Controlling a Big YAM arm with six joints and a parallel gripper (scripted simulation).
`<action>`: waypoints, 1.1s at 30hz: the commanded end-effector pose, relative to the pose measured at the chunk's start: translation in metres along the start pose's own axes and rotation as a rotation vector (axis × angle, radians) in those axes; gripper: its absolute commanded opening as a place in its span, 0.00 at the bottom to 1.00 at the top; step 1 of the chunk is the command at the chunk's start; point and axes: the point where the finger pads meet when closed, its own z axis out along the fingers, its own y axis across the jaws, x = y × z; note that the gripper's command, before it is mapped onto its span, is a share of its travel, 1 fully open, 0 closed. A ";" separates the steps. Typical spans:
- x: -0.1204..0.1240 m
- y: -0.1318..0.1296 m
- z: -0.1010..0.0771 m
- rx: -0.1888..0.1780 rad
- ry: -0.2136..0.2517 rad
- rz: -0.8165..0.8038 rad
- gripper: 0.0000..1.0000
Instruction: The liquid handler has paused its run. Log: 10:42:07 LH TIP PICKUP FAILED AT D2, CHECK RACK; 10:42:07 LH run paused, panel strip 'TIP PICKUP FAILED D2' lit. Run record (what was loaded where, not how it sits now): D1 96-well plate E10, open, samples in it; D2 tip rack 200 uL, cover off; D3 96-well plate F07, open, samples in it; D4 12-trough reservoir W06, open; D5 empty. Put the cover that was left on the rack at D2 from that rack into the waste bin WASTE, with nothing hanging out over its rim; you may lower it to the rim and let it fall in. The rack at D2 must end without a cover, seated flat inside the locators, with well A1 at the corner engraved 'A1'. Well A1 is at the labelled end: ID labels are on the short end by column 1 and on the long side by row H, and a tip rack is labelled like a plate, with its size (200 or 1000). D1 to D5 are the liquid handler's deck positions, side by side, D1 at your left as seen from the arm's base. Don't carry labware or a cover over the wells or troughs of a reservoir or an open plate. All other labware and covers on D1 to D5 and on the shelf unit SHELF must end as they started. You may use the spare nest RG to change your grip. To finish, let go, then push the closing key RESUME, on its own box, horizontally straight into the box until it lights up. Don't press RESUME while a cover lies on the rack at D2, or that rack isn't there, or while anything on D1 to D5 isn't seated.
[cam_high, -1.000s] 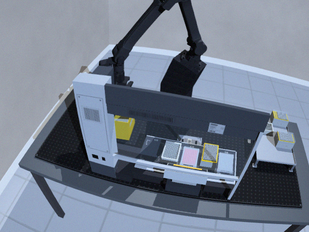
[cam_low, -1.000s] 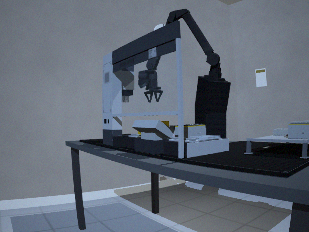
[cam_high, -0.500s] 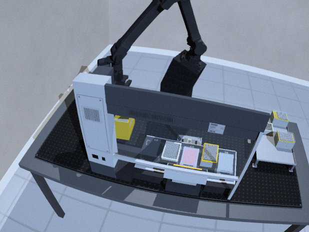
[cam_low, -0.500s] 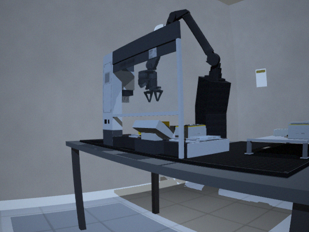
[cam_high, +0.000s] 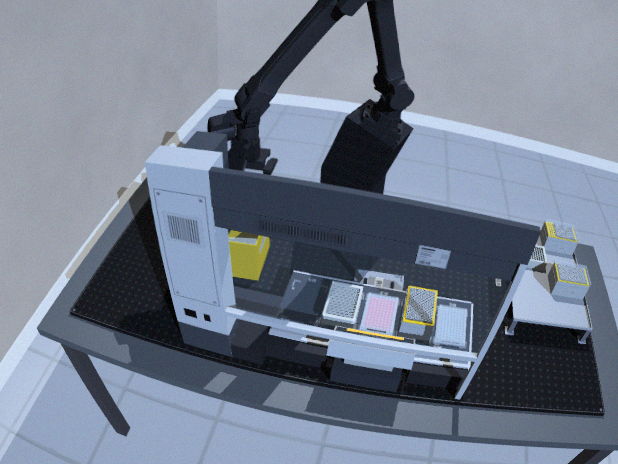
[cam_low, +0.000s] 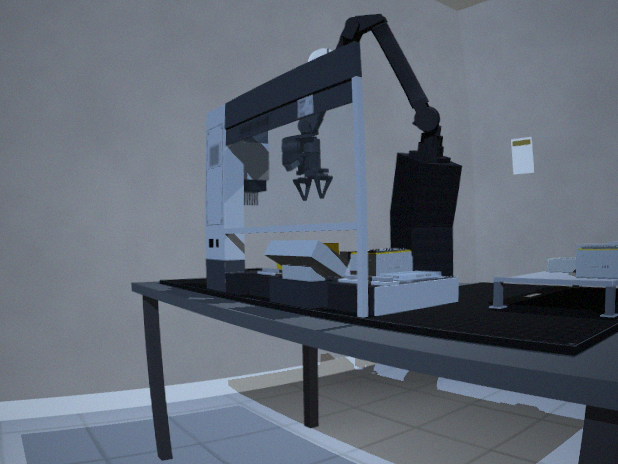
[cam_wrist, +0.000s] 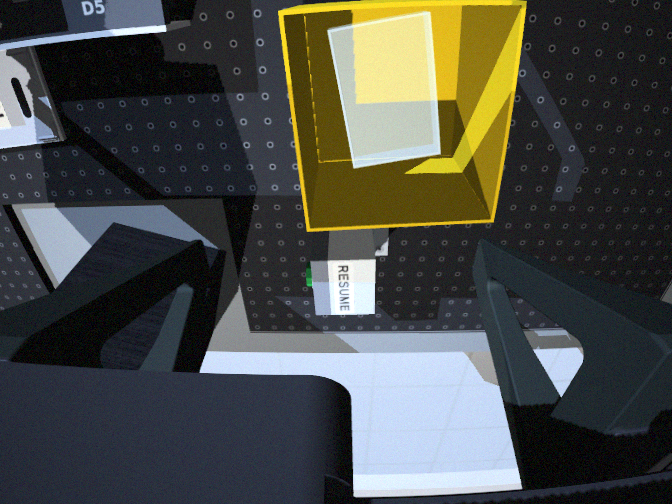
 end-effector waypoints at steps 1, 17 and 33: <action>-0.010 0.009 -0.007 0.029 -0.022 0.003 1.00; -0.009 0.069 -0.005 0.025 -0.023 0.003 1.00; -0.007 0.139 -0.003 0.022 -0.023 0.003 1.00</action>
